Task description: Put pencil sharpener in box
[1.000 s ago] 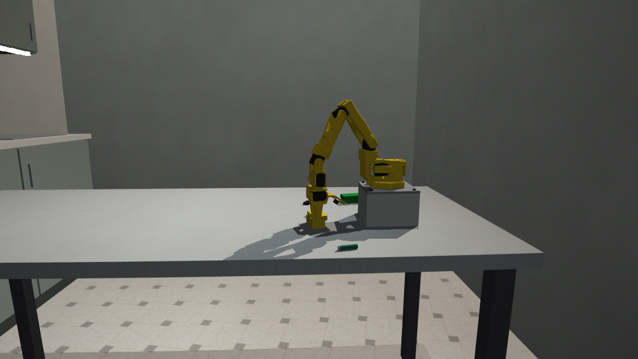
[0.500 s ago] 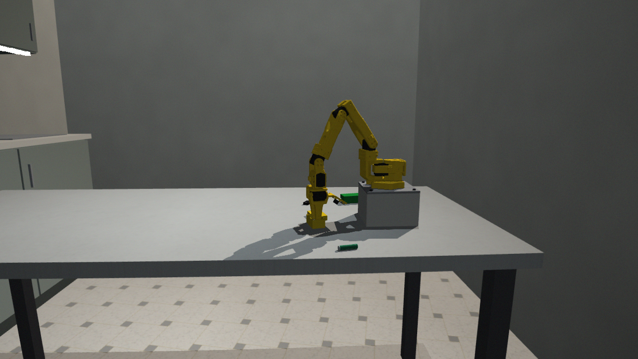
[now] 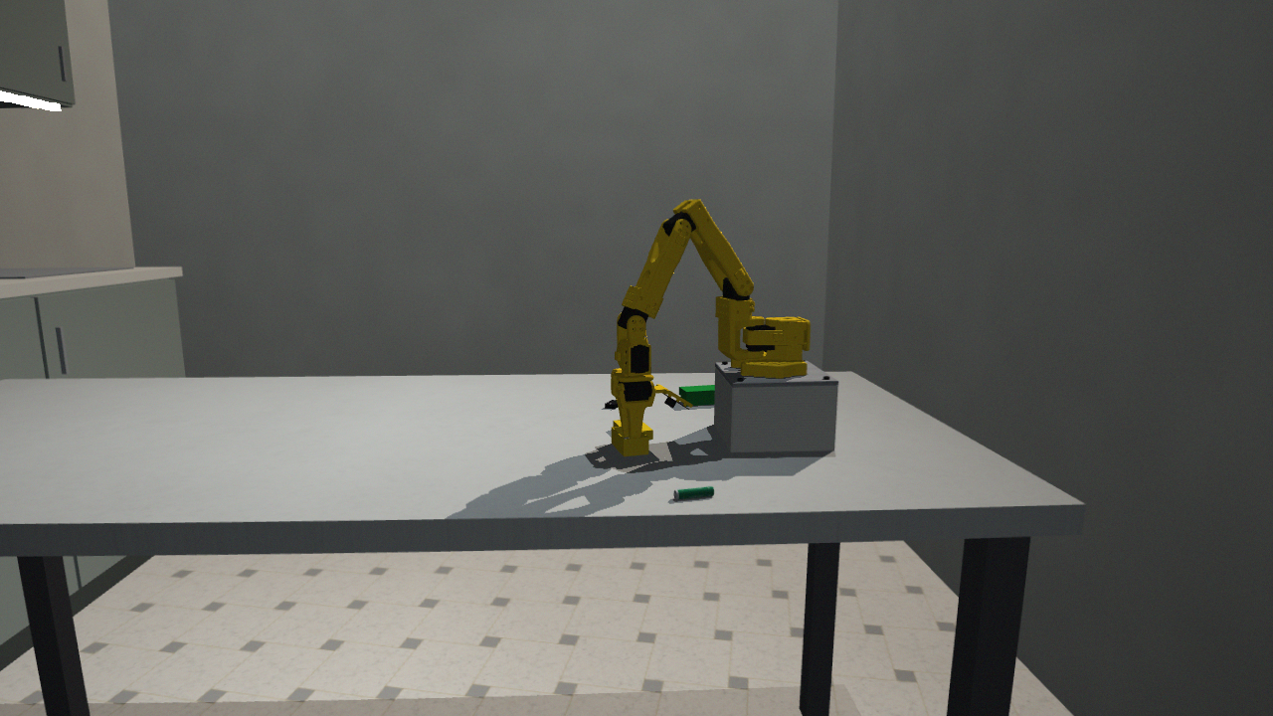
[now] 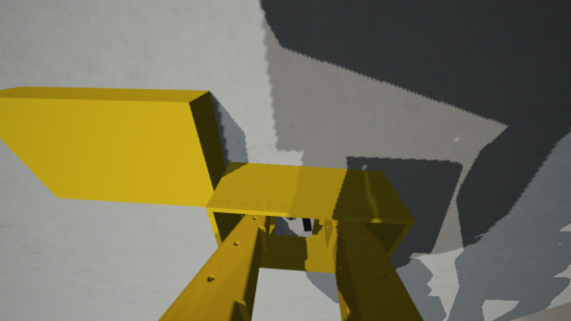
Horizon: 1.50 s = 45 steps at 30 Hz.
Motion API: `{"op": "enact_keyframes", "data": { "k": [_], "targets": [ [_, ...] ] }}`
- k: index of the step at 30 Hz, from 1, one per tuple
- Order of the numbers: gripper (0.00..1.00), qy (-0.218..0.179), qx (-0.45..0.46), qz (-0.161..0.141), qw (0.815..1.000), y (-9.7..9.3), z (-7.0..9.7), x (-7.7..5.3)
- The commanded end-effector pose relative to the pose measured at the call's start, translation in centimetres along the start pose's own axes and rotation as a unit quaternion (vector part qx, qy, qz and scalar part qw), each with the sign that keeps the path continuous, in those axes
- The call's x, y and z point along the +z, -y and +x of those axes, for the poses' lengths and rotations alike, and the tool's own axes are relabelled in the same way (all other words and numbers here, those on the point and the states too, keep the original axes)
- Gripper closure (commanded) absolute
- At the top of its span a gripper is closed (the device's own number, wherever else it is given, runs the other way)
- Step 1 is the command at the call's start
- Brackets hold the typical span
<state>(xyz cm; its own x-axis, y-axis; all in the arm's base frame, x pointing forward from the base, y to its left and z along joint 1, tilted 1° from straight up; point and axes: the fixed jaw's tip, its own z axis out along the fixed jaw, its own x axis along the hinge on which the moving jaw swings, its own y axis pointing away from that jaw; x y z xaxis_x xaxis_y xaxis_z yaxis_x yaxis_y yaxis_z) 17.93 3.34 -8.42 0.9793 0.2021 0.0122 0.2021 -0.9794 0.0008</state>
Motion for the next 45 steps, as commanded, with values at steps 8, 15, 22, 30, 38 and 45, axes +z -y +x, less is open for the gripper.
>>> {"op": "enact_keyframes", "data": {
  "k": [8,15,22,30,38,45],
  "targets": [
    [0.89,0.011,0.0,0.0,1.0,-0.1,-0.5,0.0],
    [0.89,0.011,0.0,0.0,1.0,-0.1,-0.5,0.0],
    [0.89,0.011,0.0,0.0,1.0,-0.1,-0.5,-0.1],
    [0.89,0.011,0.0,0.0,1.0,-0.1,-0.5,-0.7],
    [0.89,0.011,0.0,0.0,1.0,-0.1,-0.5,-0.9],
    [0.89,0.011,0.0,0.0,1.0,-0.1,-0.5,-1.5]
  ]
}}
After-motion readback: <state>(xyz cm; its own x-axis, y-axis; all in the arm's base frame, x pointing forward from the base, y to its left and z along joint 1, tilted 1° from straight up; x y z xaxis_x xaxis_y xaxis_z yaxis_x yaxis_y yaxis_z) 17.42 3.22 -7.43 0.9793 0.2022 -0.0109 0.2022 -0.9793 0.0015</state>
